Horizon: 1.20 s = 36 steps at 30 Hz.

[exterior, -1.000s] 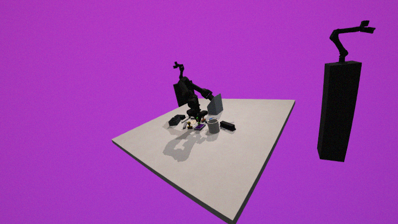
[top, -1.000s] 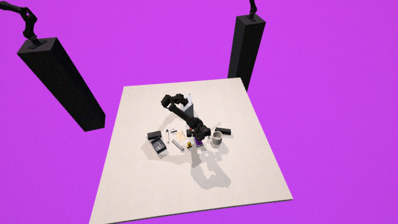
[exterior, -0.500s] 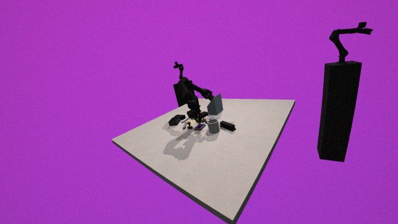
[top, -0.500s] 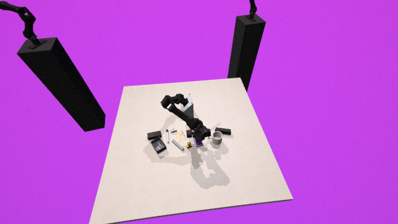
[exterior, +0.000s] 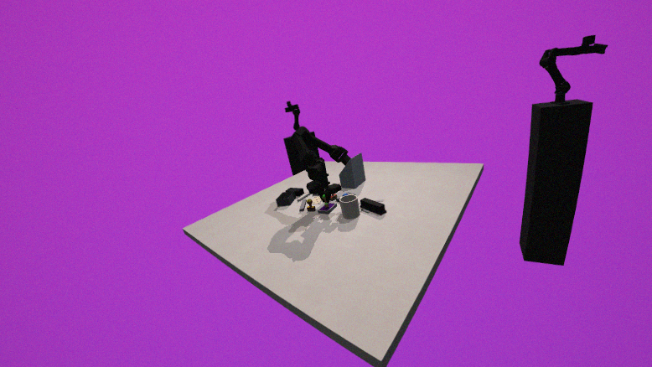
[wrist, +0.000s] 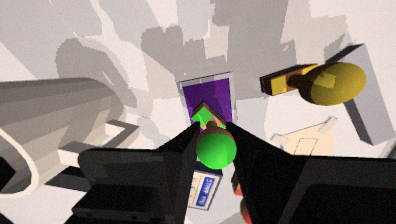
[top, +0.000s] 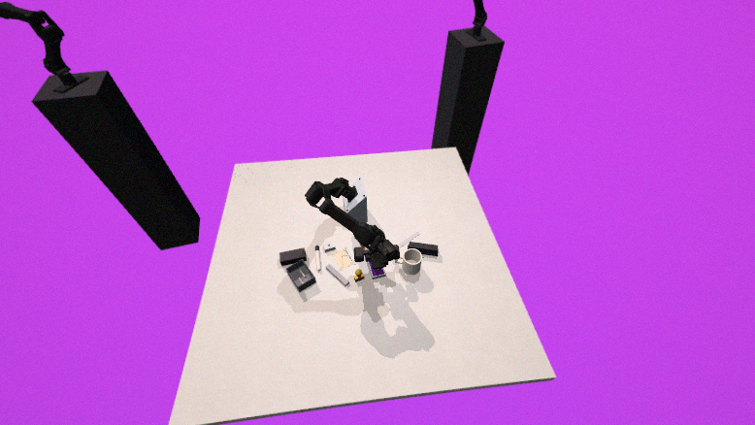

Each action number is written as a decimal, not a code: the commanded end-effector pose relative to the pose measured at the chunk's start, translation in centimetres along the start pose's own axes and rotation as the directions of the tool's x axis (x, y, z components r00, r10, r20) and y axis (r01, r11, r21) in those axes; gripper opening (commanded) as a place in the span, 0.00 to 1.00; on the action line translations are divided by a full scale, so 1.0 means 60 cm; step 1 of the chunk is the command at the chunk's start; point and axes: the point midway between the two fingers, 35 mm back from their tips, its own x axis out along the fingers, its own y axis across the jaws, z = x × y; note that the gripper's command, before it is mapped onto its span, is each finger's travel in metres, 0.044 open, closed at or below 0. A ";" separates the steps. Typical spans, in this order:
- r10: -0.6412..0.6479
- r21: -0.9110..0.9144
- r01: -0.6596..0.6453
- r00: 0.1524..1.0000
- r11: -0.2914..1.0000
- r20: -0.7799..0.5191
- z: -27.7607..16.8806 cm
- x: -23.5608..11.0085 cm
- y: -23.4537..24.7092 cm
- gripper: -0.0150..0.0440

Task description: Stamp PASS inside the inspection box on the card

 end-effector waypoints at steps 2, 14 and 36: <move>-0.004 -0.001 0.004 1.000 1.000 0.001 -0.001 0.003 0.000 0.25; -0.004 -0.001 0.004 1.000 1.000 0.001 -0.001 0.006 0.000 0.25; -0.004 -0.001 0.004 1.000 1.000 0.001 -0.001 0.008 0.000 0.25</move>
